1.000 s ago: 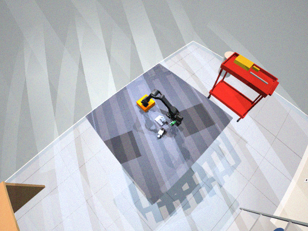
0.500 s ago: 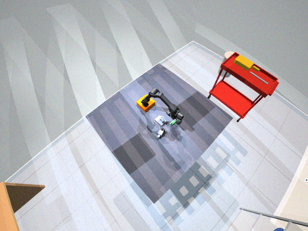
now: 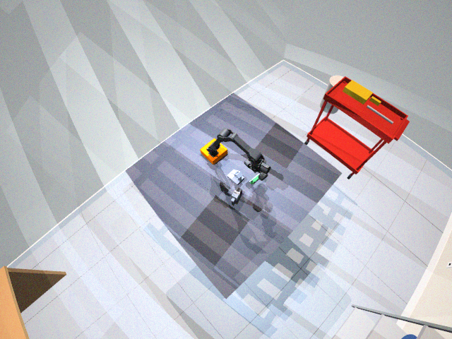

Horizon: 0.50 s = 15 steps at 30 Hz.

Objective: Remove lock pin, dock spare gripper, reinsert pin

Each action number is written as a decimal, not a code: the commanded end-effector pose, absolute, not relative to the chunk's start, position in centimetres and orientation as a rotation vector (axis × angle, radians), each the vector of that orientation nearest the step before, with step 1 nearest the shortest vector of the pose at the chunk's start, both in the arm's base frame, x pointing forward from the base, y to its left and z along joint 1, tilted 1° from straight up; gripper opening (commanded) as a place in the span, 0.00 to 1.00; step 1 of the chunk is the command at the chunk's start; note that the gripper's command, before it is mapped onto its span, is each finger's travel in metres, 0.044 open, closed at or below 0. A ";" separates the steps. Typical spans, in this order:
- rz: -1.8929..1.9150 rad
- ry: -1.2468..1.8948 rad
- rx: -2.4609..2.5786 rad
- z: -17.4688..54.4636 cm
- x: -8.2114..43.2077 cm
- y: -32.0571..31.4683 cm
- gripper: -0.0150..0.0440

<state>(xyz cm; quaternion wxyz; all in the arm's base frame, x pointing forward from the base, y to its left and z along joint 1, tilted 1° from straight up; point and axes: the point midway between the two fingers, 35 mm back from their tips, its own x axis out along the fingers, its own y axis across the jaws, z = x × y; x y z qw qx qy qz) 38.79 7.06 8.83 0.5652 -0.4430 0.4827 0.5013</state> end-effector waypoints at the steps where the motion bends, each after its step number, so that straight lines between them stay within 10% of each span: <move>1: 1.179 1.135 -1.042 8.8 38.8 7.1 1.00; 15: 1.178 1.133 -1.043 15.0 38.8 7.0 1.00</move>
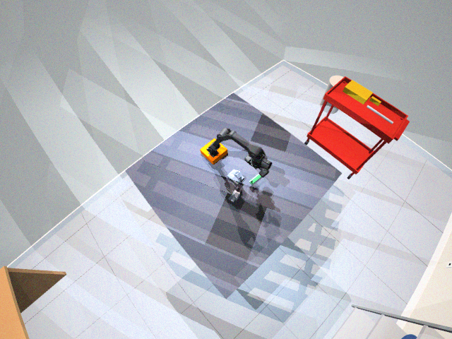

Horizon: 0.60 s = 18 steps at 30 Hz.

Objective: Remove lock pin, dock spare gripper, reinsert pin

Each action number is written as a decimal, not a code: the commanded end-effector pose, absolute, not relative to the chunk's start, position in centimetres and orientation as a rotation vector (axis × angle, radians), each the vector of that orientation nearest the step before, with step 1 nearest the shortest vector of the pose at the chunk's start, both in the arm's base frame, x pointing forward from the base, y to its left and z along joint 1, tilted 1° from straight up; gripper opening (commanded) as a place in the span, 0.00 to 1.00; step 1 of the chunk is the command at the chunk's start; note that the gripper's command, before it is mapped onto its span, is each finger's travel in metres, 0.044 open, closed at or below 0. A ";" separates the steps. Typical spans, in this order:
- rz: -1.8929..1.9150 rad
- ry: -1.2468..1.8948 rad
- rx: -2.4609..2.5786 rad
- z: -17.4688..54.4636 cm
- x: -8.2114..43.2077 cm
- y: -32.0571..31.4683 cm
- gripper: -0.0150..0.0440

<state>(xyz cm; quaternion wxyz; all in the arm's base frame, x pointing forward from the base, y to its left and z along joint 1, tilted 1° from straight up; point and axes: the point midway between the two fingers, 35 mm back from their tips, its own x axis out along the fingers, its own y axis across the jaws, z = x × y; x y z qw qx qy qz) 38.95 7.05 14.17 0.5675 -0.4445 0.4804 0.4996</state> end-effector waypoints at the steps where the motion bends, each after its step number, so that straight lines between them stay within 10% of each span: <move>1: 1.158 1.139 -1.036 14.1 39.0 6.9 1.00; 18: -0.517 1.293 -0.086 11.5 39.0 -4.3 1.00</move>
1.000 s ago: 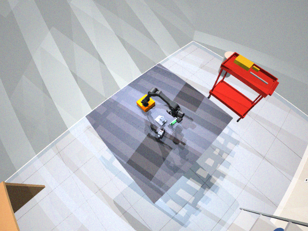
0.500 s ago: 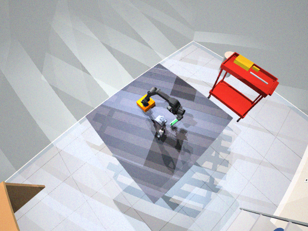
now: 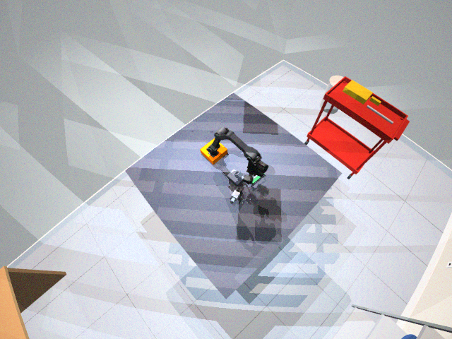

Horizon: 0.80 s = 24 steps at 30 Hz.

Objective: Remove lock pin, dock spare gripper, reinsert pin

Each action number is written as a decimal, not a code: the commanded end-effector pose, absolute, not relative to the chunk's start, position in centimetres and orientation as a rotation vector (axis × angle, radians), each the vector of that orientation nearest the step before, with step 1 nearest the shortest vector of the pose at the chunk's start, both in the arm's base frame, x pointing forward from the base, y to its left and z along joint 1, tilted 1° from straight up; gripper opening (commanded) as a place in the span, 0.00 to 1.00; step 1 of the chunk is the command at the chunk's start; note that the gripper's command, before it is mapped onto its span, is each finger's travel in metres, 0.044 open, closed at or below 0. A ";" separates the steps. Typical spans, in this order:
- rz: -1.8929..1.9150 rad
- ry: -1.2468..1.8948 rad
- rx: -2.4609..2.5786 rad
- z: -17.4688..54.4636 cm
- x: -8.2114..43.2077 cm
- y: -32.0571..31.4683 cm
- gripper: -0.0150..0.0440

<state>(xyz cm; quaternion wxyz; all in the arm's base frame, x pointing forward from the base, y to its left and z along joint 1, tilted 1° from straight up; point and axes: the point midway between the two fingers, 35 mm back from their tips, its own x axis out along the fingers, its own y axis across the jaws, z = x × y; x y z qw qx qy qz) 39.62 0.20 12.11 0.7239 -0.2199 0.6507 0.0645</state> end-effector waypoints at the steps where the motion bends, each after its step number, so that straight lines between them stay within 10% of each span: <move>1: -0.610 1.248 -0.022 11.5 38.9 -5.0 1.00; 24: -1.253 0.654 0.525 11.9 37.2 -10.1 1.00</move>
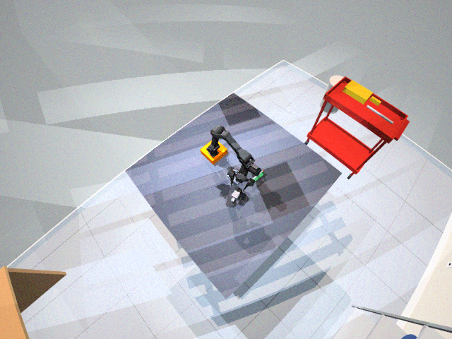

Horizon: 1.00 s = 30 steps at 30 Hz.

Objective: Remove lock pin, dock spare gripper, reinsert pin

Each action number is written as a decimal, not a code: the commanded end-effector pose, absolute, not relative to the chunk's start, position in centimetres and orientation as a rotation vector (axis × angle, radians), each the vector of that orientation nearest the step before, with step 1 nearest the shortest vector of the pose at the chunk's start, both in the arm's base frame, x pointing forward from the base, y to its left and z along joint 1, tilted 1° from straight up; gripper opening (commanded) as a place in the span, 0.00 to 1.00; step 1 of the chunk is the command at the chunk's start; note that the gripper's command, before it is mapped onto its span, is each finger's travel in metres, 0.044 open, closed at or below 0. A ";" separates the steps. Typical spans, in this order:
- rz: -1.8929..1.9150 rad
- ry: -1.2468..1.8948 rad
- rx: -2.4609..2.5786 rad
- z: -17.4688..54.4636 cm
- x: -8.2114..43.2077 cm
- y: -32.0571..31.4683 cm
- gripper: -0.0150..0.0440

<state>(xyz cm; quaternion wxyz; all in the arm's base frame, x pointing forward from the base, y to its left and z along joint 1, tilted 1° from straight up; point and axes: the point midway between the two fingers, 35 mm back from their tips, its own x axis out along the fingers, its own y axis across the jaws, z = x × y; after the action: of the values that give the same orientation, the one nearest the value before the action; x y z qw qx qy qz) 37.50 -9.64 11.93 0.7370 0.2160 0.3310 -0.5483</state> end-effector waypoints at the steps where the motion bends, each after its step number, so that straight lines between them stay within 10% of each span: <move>1: -1.253 0.654 0.525 11.9 37.2 -10.1 1.00; 30: -1.252 0.659 0.529 3.3 37.4 -10.1 1.00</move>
<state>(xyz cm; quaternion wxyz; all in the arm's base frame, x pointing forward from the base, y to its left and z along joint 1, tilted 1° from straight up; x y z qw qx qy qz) 37.56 -10.09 4.12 0.7305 0.2415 0.2947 -0.5668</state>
